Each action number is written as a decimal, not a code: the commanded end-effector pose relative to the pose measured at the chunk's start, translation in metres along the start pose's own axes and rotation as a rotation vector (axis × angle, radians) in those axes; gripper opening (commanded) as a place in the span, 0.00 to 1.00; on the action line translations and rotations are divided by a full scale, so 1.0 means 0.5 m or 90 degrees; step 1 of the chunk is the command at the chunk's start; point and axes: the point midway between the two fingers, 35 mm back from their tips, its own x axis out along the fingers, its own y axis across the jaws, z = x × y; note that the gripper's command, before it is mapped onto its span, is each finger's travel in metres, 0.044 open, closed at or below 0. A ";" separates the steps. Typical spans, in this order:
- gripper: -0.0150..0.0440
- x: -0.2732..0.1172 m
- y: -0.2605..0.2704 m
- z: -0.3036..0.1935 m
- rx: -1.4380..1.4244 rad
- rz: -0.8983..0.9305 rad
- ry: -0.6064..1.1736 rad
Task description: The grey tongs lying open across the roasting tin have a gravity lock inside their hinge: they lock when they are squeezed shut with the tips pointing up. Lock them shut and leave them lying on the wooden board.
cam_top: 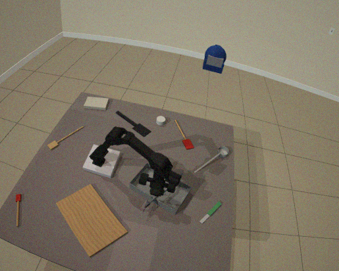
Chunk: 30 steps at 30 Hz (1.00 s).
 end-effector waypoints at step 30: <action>0.62 -0.199 0.002 0.000 0.000 0.000 0.000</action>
